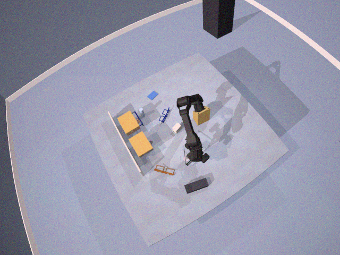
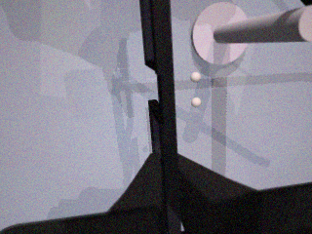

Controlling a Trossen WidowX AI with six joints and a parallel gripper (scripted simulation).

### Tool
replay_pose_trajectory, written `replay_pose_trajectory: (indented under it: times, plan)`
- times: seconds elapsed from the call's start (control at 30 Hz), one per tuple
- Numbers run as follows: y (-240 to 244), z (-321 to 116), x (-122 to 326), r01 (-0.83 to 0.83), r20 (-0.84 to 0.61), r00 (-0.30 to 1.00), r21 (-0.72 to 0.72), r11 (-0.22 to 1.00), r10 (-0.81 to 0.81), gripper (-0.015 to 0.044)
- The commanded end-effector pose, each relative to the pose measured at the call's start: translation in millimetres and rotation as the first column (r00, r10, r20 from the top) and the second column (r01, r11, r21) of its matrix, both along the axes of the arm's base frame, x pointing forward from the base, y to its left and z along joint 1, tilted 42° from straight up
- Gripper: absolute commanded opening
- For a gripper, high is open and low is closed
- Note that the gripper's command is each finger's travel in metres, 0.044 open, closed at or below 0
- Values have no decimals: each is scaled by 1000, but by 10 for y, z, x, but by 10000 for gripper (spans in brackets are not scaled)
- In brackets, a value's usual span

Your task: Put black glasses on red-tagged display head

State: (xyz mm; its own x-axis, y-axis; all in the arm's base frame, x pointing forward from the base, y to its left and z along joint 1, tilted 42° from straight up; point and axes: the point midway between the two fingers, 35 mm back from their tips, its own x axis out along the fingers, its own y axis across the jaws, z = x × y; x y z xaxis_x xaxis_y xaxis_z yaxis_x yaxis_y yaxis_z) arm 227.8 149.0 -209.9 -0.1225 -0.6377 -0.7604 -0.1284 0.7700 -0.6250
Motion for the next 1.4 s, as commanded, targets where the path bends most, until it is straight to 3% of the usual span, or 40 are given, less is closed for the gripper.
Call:
replay_pose_trajectory:
  times: [0.0, 1.37]
  plan:
    - [23, -26, -50, 5, -1, 1000, 2, 1000, -5, 0]
    - [136, -62, -383, 5, -4, 1000, 4, 1000, -5, 0]
